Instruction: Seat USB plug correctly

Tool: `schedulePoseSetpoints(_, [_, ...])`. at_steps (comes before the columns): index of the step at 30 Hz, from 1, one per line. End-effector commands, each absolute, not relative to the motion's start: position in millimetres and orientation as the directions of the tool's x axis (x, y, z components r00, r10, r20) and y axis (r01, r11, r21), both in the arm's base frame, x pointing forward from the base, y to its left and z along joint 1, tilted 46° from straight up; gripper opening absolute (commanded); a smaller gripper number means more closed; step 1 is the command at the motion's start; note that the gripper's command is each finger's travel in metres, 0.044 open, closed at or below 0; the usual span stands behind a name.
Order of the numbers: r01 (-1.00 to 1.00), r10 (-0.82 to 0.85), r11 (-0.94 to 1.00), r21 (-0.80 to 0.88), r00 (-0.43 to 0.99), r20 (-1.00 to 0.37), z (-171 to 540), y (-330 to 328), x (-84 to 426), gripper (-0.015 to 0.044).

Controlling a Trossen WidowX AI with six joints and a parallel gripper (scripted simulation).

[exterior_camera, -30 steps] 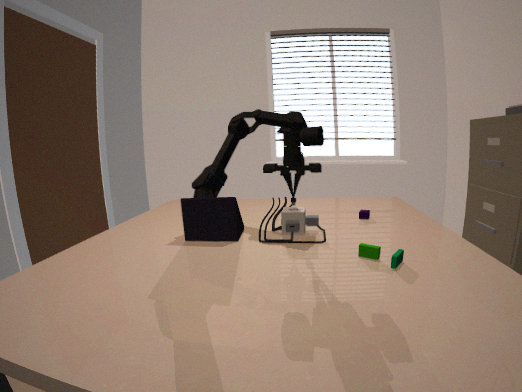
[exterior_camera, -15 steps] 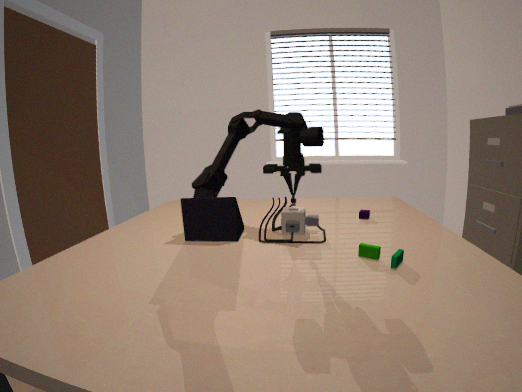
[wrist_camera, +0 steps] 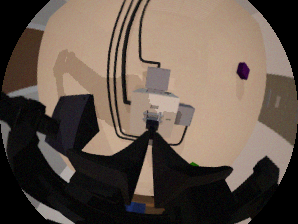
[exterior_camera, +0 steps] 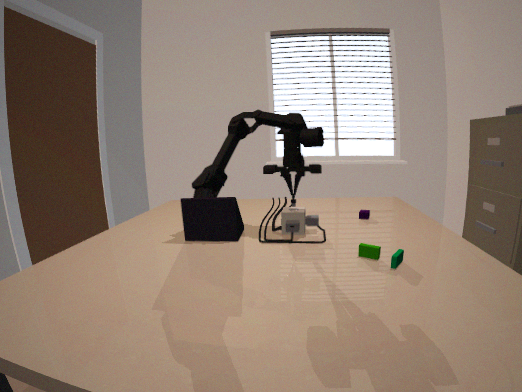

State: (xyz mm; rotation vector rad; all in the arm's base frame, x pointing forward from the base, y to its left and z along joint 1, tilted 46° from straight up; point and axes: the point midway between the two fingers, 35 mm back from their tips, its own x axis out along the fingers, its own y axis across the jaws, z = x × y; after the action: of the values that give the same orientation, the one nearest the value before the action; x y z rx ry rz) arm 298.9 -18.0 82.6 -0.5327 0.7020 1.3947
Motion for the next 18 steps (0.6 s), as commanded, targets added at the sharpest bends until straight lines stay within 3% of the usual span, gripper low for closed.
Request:
schedulePoseSetpoints(1, [-0.992, 0.691, 0.110, 0.058, 0.034, -0.722, 82.0, -18.3, 299.0, 0.0000])
schedulePoseSetpoints(18, [-0.993, 0.685, 0.103, 0.051, 0.034, -0.727, 79.8, -17.5, 299.2, 0.0000])
